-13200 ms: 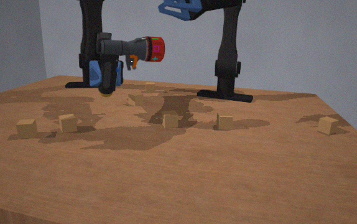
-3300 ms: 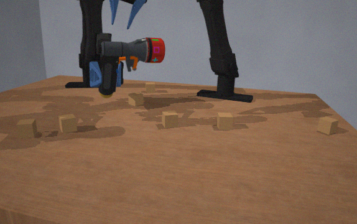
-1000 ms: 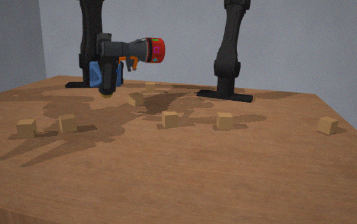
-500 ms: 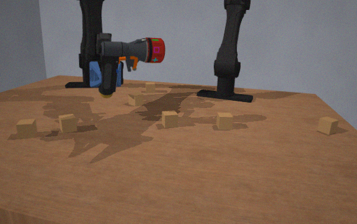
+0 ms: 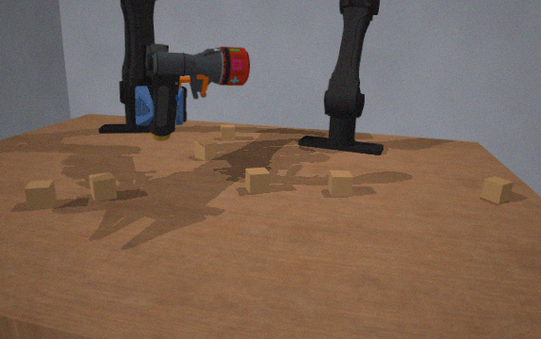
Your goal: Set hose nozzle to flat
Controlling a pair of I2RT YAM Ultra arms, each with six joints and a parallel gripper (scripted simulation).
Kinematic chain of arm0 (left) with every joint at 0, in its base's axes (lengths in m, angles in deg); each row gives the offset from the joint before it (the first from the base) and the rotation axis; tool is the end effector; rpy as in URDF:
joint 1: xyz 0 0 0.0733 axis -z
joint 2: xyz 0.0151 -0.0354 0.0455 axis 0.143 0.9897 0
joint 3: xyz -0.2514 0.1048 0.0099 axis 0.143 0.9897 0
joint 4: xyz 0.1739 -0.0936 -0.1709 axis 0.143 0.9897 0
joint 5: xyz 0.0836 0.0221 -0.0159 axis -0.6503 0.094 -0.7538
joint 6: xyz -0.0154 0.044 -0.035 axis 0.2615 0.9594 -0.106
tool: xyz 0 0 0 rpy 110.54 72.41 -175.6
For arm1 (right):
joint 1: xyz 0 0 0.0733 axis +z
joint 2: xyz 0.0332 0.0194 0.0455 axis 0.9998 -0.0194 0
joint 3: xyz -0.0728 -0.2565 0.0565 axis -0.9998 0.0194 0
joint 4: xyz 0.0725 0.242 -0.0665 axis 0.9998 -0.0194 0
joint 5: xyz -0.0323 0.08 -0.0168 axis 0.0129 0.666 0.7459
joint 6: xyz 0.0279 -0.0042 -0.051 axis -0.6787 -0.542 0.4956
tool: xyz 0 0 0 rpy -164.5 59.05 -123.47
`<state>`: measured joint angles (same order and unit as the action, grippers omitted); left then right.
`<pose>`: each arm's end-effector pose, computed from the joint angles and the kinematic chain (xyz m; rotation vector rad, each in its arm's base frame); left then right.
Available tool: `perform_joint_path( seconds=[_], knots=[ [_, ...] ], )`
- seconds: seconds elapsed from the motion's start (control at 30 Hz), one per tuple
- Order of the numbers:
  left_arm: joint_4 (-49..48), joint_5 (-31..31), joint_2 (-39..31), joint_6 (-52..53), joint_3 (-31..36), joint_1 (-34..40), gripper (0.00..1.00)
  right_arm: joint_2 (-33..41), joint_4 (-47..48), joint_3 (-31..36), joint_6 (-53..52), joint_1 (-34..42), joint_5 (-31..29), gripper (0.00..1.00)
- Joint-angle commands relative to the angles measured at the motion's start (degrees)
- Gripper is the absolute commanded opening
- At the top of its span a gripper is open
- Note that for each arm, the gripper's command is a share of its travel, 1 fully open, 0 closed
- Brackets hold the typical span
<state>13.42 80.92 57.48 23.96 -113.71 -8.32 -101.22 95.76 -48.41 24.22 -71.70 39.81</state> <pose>0.2440 0.0012 0.4089 -0.0012 1.5406 -0.0043 0.3173 0.0977 0.1288 -0.2368 1.5345 0.1742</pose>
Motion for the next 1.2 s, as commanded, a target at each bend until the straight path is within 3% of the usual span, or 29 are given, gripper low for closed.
perform_joint_path(
  seconds=[0.0, 0.97, 1.17],
  knots=[
    [-1.17, -0.24, -0.13, 0.33, -2.64, 0.58, 0.37, 3.28, 5.20, -1.43, -0.75, 0.47, 0.05, 0.36],
    [0.35, 0.03, -0.41, 0.25, -2.55, 0.57, 0.37, 3.71, 3.78, -1.47, -0.76, 0.54, -0.02, 0.36],
    [0.57, 0.32, -0.72, 0.15, 0.68, 0.60, 0.37, 3.74, 3.69, -1.48, -0.77, 0.56, -0.05, 0.36]
  ],
)
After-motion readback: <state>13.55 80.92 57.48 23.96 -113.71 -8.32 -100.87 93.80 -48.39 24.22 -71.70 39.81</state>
